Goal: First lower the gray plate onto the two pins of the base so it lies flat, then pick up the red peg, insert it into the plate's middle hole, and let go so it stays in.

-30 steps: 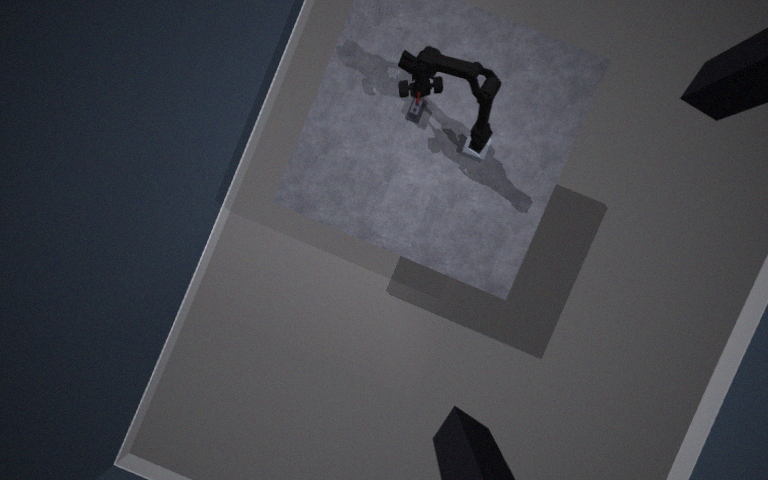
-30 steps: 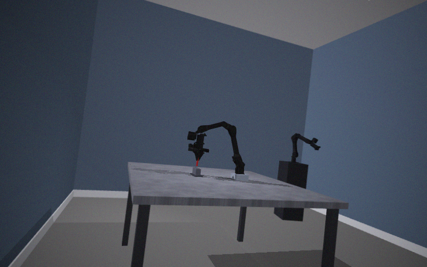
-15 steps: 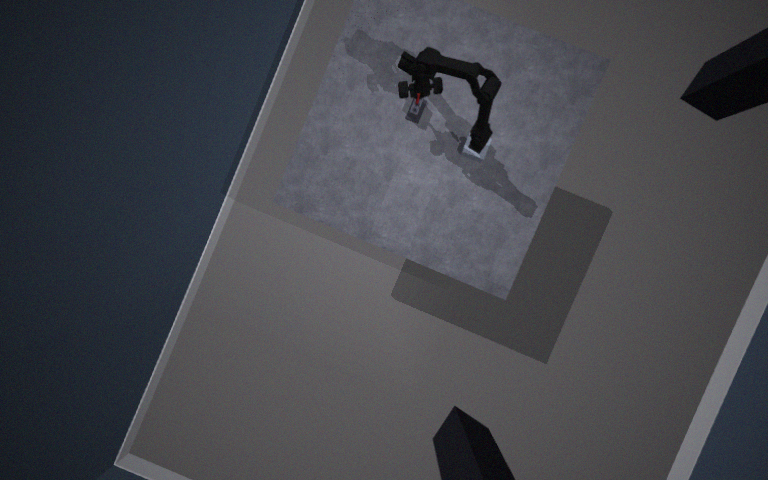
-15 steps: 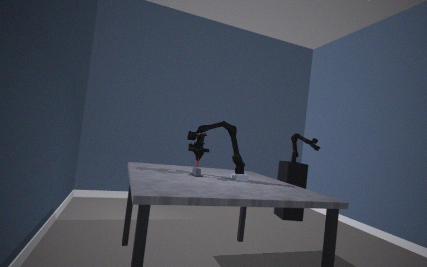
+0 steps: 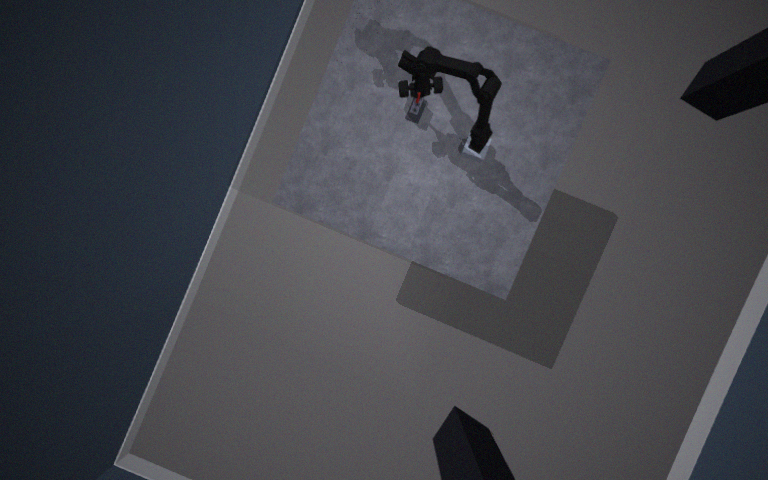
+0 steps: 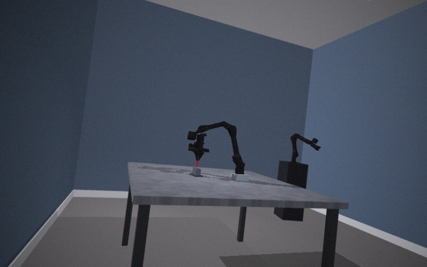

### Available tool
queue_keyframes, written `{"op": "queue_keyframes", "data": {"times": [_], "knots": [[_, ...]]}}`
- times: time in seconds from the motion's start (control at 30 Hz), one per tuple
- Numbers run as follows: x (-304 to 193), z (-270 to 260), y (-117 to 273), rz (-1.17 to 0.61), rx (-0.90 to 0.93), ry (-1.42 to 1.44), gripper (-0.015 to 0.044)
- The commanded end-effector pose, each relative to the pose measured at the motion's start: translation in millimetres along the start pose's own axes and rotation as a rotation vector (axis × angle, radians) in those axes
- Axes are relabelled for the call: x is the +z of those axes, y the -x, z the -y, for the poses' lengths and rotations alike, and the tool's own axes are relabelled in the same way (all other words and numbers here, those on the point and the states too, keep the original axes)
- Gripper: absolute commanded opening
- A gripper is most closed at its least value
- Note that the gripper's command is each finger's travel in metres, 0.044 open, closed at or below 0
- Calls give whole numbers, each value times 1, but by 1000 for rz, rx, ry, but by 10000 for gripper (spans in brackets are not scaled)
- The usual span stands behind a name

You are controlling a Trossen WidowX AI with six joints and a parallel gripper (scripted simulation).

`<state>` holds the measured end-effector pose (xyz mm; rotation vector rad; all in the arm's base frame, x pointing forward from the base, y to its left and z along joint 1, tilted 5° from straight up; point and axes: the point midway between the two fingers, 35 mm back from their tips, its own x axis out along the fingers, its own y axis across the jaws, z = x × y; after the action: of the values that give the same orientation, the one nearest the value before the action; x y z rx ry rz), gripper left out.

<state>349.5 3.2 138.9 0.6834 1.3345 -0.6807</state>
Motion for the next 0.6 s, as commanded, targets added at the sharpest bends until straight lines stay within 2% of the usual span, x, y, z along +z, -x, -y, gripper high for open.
{"op": "queue_keyframes", "data": {"times": [0.0,0.57], "knots": [[0,0,-1,-1,-2,3,0],[-2,1,-19,-9,-5,8,0]]}}
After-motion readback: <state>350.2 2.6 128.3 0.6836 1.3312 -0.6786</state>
